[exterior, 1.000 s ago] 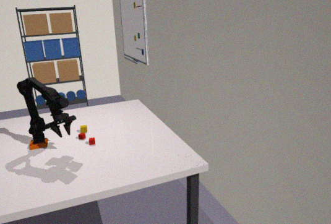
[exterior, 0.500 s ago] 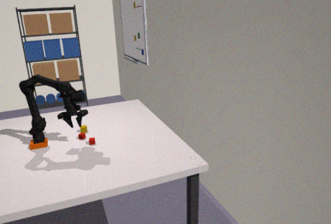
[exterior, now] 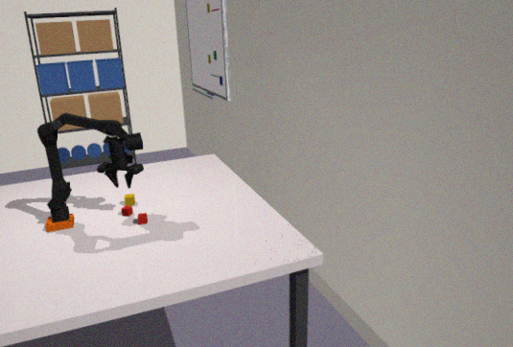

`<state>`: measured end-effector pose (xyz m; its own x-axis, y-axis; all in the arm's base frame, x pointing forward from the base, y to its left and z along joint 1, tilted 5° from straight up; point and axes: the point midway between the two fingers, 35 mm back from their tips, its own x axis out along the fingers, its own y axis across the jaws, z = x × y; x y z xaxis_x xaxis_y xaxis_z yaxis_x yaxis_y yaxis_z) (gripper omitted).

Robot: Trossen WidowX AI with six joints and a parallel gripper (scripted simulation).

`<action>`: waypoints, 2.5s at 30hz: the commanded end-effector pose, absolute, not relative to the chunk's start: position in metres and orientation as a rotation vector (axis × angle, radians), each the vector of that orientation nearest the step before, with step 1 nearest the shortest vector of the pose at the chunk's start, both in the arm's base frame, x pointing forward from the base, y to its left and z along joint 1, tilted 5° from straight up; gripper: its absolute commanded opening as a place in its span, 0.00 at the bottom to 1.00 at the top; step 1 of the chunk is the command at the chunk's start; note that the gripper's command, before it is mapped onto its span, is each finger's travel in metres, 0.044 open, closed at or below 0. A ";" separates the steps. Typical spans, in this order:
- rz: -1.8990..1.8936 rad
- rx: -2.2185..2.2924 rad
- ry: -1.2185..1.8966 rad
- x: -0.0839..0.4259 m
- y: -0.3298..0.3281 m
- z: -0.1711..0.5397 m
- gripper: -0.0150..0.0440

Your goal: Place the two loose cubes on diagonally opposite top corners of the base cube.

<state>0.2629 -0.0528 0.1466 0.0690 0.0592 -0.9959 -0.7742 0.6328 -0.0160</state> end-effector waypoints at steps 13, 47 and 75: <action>0.705 -0.650 1.375 0.267 -0.047 0.078 0.70; 0.705 -0.650 1.375 0.269 -0.044 0.040 0.43; 0.706 -0.651 1.373 0.271 -0.050 0.110 0.43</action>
